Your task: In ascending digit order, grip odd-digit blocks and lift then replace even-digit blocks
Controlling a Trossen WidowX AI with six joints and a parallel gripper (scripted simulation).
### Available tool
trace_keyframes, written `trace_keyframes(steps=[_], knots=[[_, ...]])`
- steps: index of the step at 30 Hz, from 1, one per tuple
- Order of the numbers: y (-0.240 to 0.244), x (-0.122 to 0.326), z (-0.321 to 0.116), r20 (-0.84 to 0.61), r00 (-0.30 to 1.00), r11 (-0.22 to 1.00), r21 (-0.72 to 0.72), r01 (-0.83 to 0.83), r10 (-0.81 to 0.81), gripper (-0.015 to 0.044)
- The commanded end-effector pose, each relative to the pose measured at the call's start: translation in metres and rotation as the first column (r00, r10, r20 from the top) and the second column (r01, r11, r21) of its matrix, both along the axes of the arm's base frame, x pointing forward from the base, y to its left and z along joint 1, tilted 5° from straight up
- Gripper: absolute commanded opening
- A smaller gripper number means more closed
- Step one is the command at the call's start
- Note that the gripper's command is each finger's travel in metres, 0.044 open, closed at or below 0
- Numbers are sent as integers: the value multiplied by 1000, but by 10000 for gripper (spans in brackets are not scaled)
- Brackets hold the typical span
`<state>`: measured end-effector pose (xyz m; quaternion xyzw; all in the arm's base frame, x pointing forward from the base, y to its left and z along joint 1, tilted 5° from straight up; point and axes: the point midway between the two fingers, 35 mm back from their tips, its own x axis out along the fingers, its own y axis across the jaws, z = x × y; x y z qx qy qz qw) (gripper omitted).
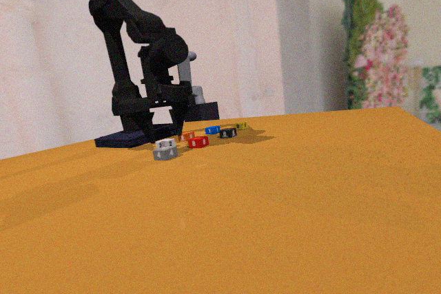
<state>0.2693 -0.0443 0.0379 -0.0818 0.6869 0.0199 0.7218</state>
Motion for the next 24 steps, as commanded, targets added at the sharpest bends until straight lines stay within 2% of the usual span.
trace_keyframes(steps=[1, 5, 16, 24], knots=[[0, -1, -8, -4, 1000, 1000, 5, -4, 4, 400], [0, -1, -12, -4, 1000, 1000, 5, -4, 4, 400], [0, -1, -12, -4, 1000, 1000, 5, -4, 4, 120], [0, -1, -12, -4, 1000, 1000, 5, -4, 4, 120]])
